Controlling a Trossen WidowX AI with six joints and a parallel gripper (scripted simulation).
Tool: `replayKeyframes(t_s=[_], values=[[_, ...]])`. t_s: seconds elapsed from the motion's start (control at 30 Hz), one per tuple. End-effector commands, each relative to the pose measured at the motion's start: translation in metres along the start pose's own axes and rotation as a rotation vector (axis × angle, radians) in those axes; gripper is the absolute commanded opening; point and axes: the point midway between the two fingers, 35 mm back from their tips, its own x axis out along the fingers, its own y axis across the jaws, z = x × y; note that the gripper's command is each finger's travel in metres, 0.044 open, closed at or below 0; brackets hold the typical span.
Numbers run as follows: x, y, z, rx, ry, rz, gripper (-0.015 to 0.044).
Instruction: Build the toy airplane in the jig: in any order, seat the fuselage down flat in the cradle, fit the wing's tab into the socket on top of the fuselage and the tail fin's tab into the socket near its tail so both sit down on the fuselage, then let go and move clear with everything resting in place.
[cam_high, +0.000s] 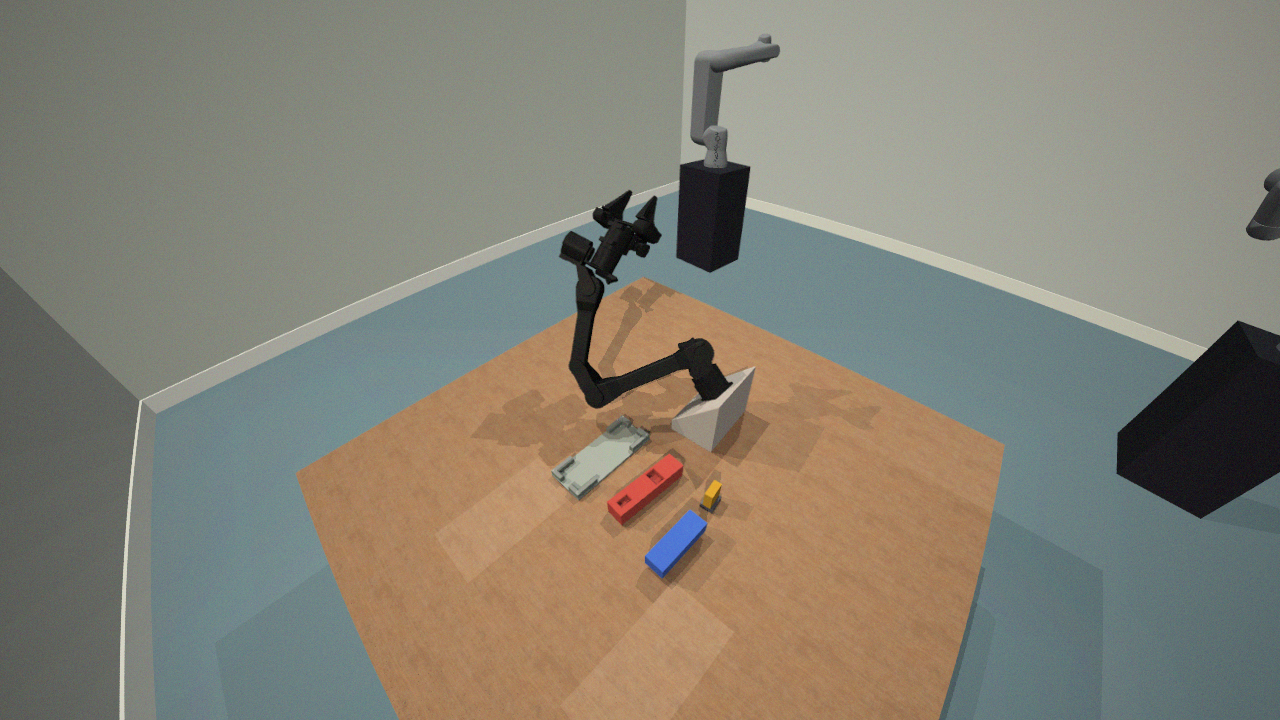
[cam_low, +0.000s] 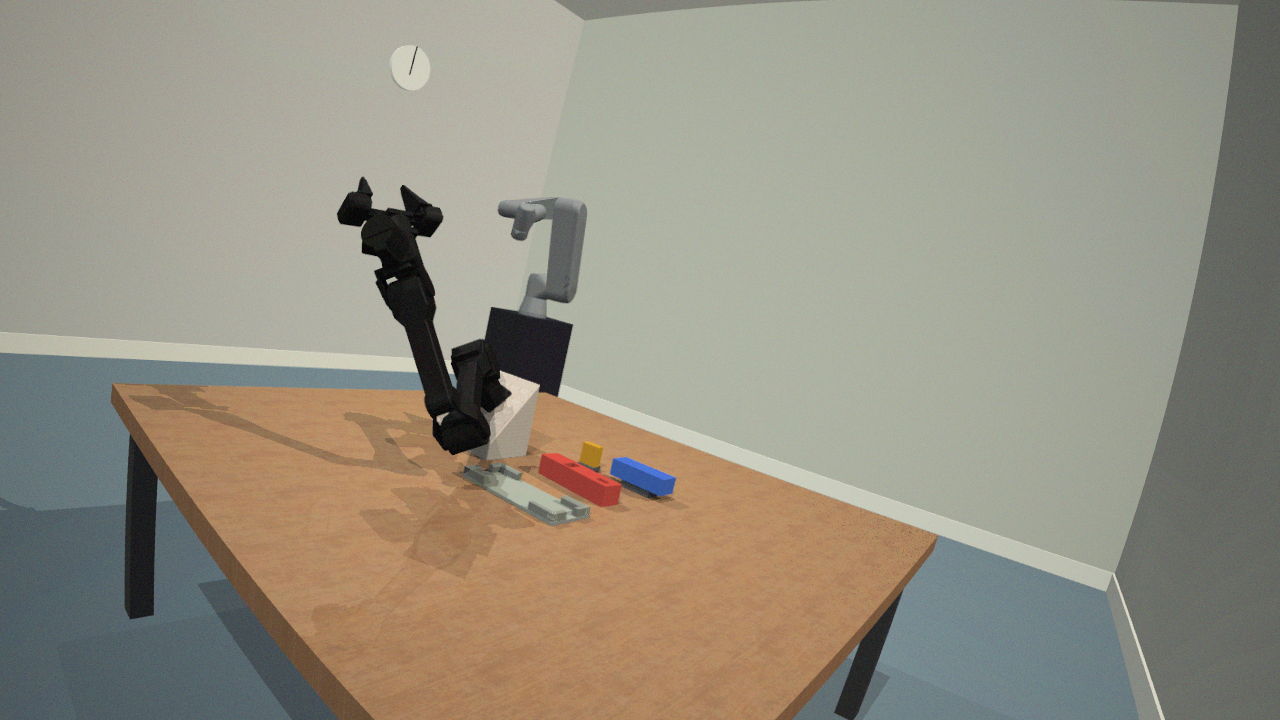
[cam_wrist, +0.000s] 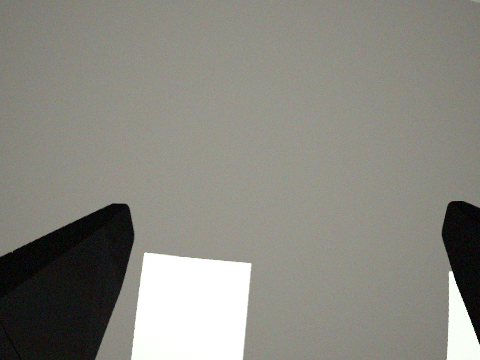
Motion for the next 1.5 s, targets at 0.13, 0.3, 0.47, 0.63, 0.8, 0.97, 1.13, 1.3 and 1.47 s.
replayKeyframes(t_s=[0.13,0.3,0.47,0.63,0.8,0.97,1.13,1.3,1.47], values=[[0.023,0.035,0.0,0.133,0.039,0.182,0.044],[0.048,0.116,-0.011,0.407,0.218,0.525,0.044],[0.04,0.194,-0.031,0.631,0.487,0.795,0.044],[0.006,0.261,-0.054,0.828,0.822,0.995,0.044],[-0.05,0.319,-0.074,1.025,1.268,1.124,0.044],[-0.112,0.355,-0.084,1.143,1.712,1.155,0.044],[-0.178,0.376,-0.084,1.195,2.167,1.109,0.044],[-0.247,0.384,-0.074,1.16,2.645,0.981,0.044],[-0.313,0.378,-0.056,0.984,3.123,0.762,0.044]])
